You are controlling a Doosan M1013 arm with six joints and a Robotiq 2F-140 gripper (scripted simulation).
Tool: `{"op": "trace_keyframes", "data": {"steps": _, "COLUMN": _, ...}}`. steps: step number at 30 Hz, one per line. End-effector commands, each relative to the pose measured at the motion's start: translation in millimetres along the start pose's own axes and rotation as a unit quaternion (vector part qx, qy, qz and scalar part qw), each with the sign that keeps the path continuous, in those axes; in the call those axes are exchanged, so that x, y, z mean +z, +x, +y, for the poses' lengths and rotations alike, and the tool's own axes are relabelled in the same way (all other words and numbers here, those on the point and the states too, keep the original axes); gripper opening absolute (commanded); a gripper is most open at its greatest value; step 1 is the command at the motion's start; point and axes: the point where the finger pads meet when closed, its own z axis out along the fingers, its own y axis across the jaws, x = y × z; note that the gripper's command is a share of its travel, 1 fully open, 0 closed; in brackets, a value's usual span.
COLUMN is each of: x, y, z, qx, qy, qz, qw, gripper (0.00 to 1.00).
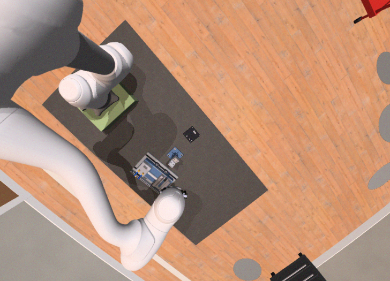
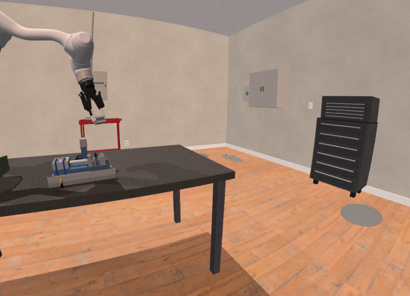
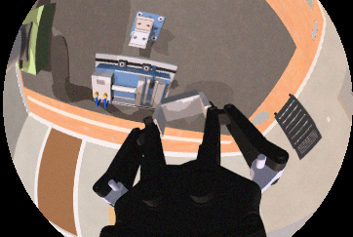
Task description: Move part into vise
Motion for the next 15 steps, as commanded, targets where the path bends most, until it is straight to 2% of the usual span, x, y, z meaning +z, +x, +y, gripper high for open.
{"op": "trace_keyframes", "data": {"steps": 1, "x": 4.3, "y": 18, "z": -13, "qx": 0.052, "qy": 0.016, "qz": 0.033, "qw": 0.998, "gripper": 0.00}}
{"op": "trace_keyframes", "data": {"steps": 11, "x": -0.3, "y": 59, "z": -28, "qx": 0.165, "qy": 0.046, "qz": 0.101, "qw": 0.980, "gripper": 0.00}}
{"op": "trace_keyframes", "data": {"steps": 15, "x": -1.8, "y": 66, "z": -30, "qx": 0.182, "qy": 0.052, "qz": 0.112, "qw": 0.976, "gripper": 0.00}}
